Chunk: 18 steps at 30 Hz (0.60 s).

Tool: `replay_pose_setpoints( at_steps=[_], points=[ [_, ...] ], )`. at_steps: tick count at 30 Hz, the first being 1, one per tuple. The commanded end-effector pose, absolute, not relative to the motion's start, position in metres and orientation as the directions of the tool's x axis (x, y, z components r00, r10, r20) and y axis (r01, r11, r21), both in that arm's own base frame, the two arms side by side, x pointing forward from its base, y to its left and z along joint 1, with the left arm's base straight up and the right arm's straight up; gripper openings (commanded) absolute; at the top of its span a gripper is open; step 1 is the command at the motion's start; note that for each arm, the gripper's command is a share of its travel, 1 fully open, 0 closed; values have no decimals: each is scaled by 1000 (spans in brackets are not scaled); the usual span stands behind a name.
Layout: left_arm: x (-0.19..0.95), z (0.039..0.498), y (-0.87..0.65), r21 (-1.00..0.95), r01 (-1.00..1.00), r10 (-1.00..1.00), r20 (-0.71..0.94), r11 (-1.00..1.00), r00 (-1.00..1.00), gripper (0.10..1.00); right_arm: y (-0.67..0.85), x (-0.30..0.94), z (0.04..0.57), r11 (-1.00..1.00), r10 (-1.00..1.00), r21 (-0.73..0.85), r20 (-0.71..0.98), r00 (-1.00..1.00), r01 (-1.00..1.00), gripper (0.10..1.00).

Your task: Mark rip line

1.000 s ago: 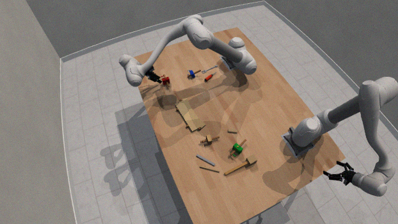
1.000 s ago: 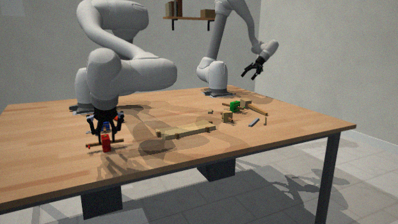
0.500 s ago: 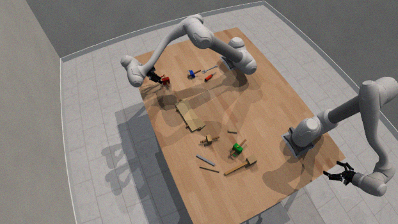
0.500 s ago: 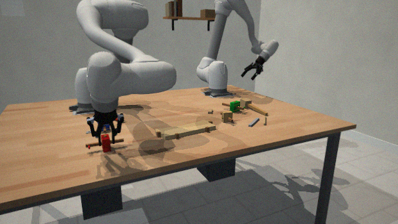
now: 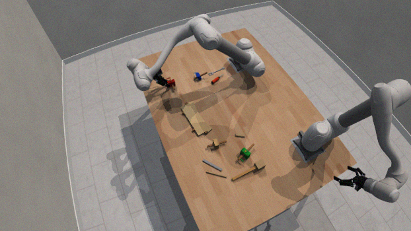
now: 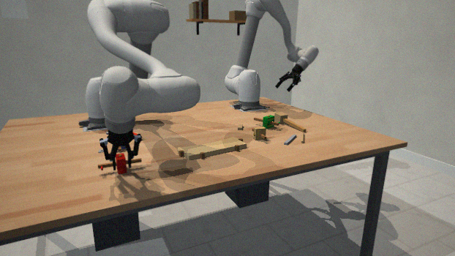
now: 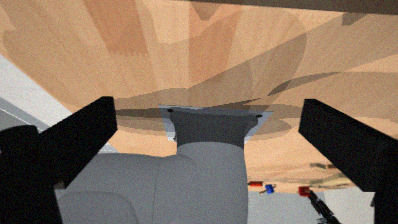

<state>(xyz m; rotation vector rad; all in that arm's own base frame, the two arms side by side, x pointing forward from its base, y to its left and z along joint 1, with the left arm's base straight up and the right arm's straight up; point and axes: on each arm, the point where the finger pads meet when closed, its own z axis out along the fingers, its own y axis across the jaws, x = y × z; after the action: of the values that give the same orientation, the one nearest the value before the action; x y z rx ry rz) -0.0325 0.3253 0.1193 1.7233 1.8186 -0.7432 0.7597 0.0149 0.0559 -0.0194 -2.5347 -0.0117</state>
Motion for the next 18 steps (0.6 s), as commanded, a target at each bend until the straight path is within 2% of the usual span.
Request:
replay_pose_setpoints(
  at_steps=[1, 18],
  points=[
    [-35, 121, 321, -38, 998, 706, -706, 40, -55, 1000, 14, 753, 51, 1000, 17, -6, 570, -821, 16, 372],
    [-35, 121, 321, -38, 998, 706, -706, 40, -55, 1000, 14, 745, 40, 1000, 17, -6, 572, -820, 16, 372]
  ],
)
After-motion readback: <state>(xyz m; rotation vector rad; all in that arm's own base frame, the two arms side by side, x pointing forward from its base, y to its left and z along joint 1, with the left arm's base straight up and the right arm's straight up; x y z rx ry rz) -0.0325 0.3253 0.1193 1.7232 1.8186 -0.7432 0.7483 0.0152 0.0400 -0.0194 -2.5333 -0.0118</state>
